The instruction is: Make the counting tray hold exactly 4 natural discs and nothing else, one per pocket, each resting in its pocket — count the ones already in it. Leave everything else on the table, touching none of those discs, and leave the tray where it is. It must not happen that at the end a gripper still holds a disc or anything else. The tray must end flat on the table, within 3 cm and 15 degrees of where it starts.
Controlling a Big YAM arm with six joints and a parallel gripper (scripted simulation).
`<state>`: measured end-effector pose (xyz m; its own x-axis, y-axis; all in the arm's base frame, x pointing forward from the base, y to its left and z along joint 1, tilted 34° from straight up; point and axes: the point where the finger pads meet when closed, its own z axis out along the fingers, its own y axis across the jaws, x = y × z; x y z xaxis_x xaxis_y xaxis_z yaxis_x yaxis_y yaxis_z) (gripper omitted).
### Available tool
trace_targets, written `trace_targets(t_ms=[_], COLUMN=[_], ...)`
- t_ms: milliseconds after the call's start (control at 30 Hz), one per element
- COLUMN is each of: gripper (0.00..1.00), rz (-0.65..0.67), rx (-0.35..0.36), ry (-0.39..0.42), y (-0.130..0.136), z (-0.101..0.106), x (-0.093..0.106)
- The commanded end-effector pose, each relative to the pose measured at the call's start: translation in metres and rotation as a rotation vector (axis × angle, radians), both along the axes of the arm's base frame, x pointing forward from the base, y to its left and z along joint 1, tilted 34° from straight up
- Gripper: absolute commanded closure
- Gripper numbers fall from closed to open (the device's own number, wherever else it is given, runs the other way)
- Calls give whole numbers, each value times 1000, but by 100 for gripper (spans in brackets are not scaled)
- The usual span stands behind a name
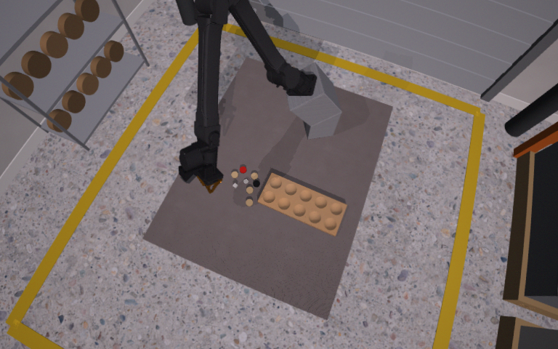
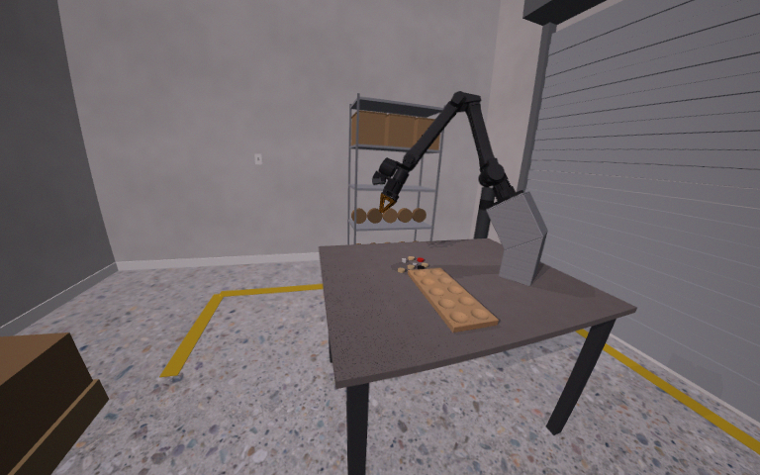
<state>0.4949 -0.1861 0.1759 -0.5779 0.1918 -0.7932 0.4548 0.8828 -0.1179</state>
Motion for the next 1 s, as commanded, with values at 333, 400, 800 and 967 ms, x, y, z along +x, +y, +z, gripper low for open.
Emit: trace_targets(t_ms=[333,400,800,967], gripper=[55,55,55,55], rz=[-240,-258,-249,-250], rx=[76,78,72,71], ry=[369,385,378,374], y=[-62,-65,-63,-65], z=[-150,-159,-156,-156], x=[-108,-116,-110,-109])
